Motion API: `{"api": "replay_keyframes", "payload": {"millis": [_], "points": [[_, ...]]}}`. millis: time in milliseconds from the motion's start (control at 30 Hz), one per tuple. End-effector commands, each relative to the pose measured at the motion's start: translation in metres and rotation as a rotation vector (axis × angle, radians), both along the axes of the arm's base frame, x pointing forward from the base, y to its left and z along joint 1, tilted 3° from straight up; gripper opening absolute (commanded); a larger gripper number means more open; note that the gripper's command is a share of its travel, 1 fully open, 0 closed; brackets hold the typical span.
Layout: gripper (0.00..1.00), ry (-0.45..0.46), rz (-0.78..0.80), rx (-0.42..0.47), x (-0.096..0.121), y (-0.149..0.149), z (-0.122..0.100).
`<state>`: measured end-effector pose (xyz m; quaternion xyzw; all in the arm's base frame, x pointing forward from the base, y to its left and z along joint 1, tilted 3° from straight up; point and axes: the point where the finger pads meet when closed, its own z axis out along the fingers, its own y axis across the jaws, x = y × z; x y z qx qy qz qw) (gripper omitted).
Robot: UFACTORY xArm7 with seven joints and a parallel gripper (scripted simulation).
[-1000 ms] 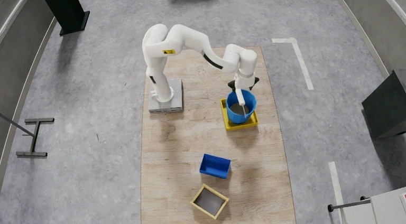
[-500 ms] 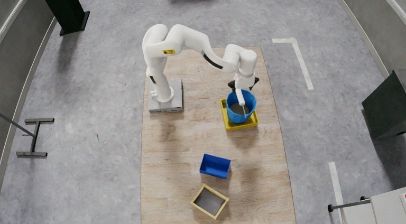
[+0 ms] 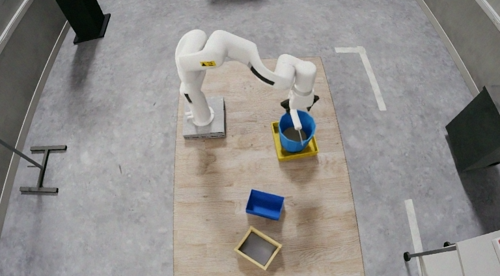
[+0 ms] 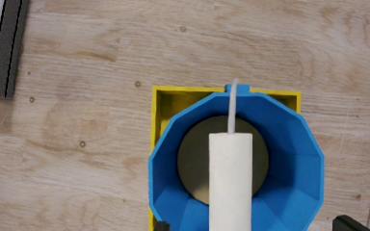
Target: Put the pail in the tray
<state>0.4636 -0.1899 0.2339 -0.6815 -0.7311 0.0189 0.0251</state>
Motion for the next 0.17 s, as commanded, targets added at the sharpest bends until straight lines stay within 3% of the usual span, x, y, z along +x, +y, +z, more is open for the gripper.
{"api": "replay_keyframes", "payload": {"millis": [0,133], "points": [[1.00,-0.005,0.000,-0.002,0.0010,-0.0004,0.0021],[1.00,-0.005,0.000,-0.002,0.0010,-0.0004,0.0021]]}}
